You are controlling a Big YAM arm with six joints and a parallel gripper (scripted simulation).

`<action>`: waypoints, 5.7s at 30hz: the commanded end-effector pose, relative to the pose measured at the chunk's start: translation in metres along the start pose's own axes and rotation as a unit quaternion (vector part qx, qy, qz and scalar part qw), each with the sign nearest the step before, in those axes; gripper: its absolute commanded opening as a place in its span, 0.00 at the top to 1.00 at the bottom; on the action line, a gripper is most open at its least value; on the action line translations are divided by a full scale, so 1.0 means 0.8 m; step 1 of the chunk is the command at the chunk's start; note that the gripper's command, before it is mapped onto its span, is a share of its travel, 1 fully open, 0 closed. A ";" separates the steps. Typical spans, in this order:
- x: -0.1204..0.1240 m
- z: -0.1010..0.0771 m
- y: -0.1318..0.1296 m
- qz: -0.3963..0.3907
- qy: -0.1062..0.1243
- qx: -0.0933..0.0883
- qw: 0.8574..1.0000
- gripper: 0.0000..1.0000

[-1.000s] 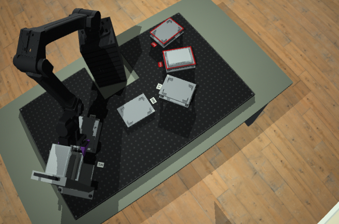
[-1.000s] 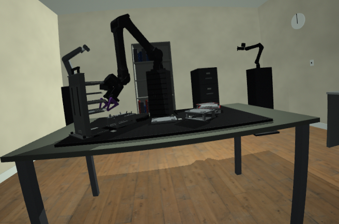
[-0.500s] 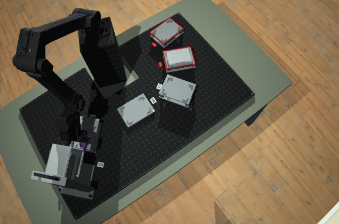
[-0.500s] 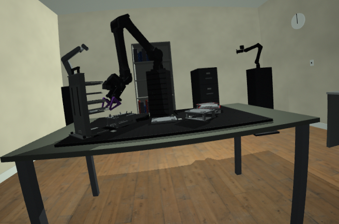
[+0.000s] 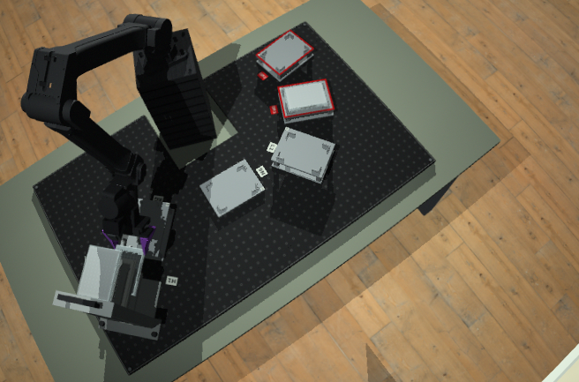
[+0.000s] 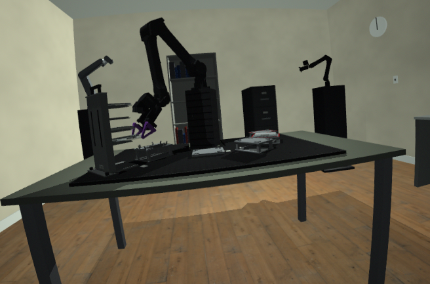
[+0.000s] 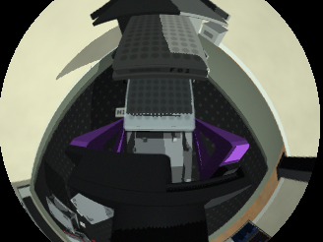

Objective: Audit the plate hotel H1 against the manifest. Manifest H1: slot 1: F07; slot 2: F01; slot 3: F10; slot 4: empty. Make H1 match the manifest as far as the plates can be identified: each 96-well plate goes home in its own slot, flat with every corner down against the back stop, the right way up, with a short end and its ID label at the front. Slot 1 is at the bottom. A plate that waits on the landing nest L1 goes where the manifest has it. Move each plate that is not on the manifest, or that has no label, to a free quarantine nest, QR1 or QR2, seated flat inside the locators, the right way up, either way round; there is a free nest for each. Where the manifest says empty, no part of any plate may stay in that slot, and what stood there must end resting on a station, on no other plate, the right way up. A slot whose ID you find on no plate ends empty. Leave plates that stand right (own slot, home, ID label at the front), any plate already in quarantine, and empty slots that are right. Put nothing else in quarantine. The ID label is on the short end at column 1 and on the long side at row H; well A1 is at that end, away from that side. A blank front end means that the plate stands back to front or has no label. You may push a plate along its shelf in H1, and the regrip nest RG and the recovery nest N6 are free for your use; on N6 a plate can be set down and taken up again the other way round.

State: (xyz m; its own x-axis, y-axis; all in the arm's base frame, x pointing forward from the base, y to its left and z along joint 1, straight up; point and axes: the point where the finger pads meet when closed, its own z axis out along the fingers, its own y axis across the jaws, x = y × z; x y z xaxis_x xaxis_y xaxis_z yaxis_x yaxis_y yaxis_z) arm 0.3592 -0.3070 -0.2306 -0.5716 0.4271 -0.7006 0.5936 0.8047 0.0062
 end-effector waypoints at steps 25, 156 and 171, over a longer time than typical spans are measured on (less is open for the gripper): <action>0.028 -0.029 -0.006 -0.003 -0.008 0.003 1.000 0.14; 0.142 -0.102 -0.004 -0.004 -0.009 0.002 1.000 0.14; 0.151 -0.090 -0.004 -0.005 -0.010 0.003 1.000 0.14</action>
State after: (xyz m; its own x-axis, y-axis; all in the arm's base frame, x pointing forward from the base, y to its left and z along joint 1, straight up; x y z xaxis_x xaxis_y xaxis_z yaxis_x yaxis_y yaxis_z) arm 0.2478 -0.2248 -0.2669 -0.5713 0.4285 -0.7000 0.5941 0.8044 0.0075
